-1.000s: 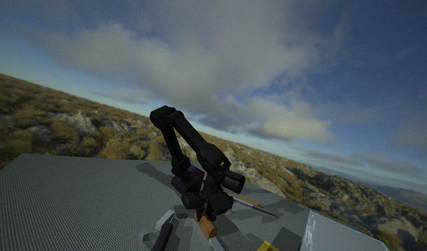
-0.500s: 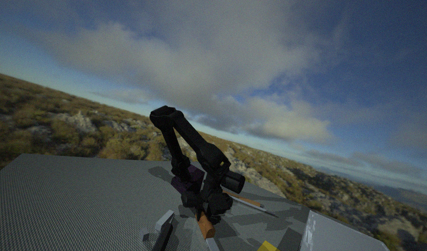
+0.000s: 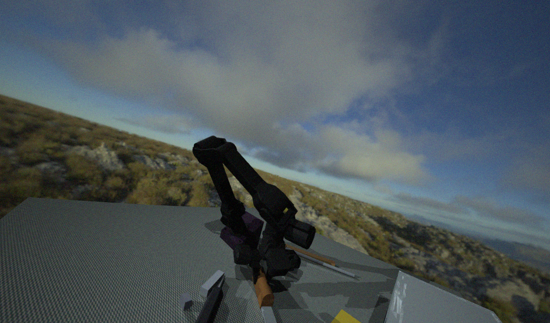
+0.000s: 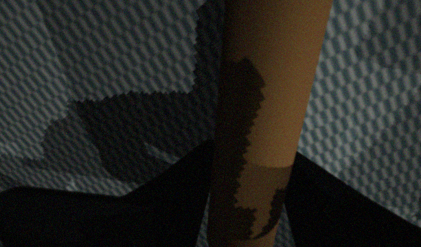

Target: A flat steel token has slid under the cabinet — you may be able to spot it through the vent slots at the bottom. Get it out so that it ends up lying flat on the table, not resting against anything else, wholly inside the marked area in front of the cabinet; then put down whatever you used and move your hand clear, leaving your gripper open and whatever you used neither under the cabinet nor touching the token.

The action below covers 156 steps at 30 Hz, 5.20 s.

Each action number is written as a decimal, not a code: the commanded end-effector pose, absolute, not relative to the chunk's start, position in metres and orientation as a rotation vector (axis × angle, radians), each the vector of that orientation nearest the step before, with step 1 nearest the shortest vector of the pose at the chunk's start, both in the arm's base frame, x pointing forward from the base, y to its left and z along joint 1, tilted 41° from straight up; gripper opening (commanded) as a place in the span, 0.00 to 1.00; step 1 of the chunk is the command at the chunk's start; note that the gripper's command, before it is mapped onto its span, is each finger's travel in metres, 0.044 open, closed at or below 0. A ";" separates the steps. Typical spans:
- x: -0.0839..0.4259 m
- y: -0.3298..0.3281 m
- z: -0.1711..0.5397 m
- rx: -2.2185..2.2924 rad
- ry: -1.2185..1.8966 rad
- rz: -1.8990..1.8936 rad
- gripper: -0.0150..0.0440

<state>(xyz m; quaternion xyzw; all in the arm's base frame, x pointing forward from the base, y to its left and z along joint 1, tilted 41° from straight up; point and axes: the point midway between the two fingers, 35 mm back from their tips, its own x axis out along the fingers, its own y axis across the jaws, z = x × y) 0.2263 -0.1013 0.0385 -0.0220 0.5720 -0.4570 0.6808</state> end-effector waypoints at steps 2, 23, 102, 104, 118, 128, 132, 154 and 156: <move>0.229 -0.100 0.037 -0.028 1.267 -1.043 0.25; 0.241 -0.088 0.026 -0.014 1.258 -1.053 0.25; 0.257 -0.029 -0.025 -0.006 1.257 -1.052 0.25; 0.257 -0.027 -0.026 -0.006 1.257 -1.052 0.25; 0.257 -0.014 -0.037 -0.005 1.257 -1.051 0.25; 0.257 -0.005 -0.045 -0.004 1.257 -1.051 0.25; 0.257 -0.001 -0.048 -0.004 1.257 -1.051 0.25; 0.258 0.018 -0.064 -0.002 1.258 -1.049 0.25; 0.259 0.020 -0.065 -0.002 1.258 -1.049 0.25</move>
